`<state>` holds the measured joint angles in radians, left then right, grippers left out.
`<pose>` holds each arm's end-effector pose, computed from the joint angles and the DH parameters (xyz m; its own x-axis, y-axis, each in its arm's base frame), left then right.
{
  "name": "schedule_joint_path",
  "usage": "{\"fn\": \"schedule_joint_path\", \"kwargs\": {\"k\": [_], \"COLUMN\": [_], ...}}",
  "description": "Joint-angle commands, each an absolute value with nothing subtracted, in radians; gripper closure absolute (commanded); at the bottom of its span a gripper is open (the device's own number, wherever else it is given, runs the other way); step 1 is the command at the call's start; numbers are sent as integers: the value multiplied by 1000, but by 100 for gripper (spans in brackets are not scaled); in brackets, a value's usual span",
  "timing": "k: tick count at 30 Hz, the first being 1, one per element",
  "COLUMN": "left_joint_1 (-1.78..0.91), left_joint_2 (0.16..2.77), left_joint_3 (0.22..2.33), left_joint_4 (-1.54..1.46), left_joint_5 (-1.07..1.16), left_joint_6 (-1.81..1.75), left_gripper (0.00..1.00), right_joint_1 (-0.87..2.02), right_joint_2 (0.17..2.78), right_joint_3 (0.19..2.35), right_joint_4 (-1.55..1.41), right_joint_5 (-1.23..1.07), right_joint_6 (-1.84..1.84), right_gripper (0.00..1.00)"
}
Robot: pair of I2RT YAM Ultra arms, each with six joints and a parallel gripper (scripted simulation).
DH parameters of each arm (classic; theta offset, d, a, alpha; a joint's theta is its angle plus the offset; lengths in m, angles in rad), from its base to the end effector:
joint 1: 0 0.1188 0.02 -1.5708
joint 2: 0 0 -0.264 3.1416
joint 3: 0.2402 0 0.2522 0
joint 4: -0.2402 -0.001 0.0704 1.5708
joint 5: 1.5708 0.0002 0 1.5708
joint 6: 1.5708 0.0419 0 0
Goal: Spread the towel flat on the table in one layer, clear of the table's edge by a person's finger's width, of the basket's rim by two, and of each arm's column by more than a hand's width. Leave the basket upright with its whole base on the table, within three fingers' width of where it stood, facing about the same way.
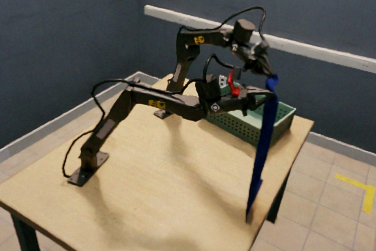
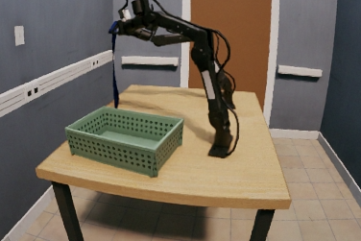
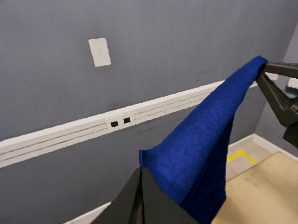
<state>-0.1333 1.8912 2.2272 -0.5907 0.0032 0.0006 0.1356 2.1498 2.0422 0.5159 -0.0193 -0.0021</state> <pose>0.4196 -0.0554 0.4783 -0.2496 0.0341 -0.9677 0.1361 0.9907 -0.0002 0.5126 0.0718 0.4175 0.3937 0.0516 -0.9178 -0.1519 0.9884 -0.0096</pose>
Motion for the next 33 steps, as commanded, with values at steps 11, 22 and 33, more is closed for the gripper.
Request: {"fn": "schedule_joint_path", "kwargs": {"k": [11, 22, 33], "left_joint_1": [-124, -124, -124], "left_joint_2": [1785, 1787, 1787], "left_joint_3": [2079, 2102, 2103], "left_joint_4": [-422, -418, -419], "left_joint_5": [-12, -12, -12], "left_joint_6": [-3, -3, -3], "left_gripper": [100, 100, 100], "right_joint_1": [129, 129, 129], "right_joint_2": [2093, 2108, 2108], "right_joint_3": [2006, 2002, 2002], "right_joint_4": [474, 478, 478], "right_joint_5": [6, 6, 6], "right_joint_6": [8, 7, 7], "right_gripper": [100, 100, 100]}}
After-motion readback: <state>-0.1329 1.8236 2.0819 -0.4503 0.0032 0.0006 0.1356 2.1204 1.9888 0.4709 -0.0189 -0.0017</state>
